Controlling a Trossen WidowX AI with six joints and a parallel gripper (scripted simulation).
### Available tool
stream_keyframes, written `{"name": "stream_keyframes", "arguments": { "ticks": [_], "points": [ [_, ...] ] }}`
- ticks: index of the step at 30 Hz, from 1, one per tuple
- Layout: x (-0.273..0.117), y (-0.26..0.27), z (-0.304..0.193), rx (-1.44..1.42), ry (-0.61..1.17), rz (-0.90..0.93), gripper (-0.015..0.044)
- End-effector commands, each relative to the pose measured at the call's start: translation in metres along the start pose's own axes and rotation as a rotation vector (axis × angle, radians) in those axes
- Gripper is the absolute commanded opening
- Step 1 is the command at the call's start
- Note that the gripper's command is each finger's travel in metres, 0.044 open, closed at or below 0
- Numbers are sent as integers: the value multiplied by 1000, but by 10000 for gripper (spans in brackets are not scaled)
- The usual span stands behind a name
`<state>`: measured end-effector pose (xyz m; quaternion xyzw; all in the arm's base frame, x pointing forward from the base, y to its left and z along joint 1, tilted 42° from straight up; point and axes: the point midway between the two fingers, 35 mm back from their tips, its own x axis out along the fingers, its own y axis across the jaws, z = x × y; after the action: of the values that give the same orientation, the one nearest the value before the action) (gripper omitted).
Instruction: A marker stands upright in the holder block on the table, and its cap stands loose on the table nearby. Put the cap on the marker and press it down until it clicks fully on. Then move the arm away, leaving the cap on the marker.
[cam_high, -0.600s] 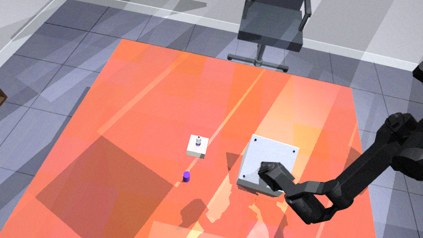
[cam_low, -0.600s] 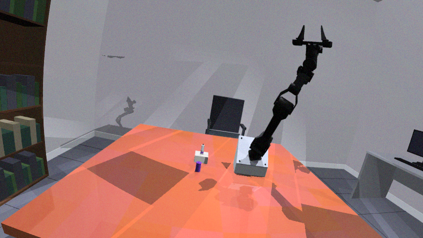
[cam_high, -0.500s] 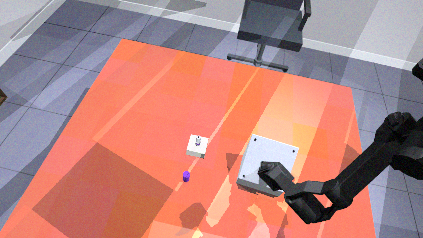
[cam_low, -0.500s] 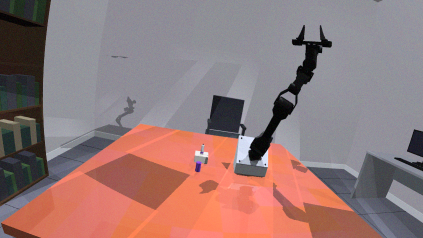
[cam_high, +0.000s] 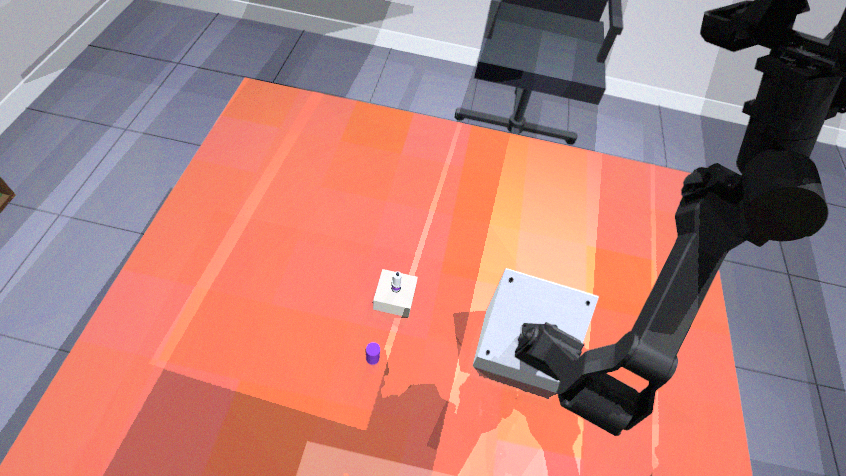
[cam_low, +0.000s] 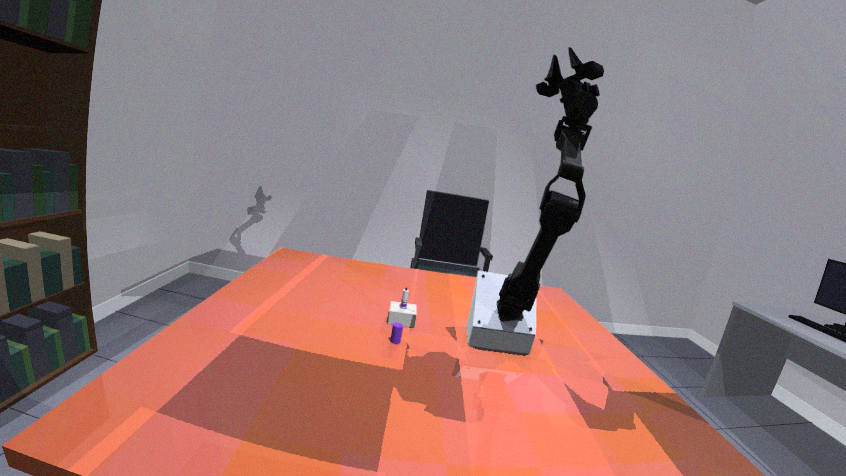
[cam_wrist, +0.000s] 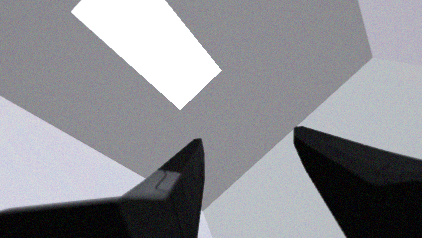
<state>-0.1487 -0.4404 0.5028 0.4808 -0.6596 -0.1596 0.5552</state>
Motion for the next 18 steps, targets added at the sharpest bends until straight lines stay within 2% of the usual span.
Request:
{"name": "stream_keyframes", "arguments": {
  "ticks": [1,10,18],
  "points": [
    [7,-51,-11,-89,-2,-131,236],
    [-1,-180,-63,-337,155,-489,236],
    [-43,-284,-136,-583,470,-745,236]
  ]
}}
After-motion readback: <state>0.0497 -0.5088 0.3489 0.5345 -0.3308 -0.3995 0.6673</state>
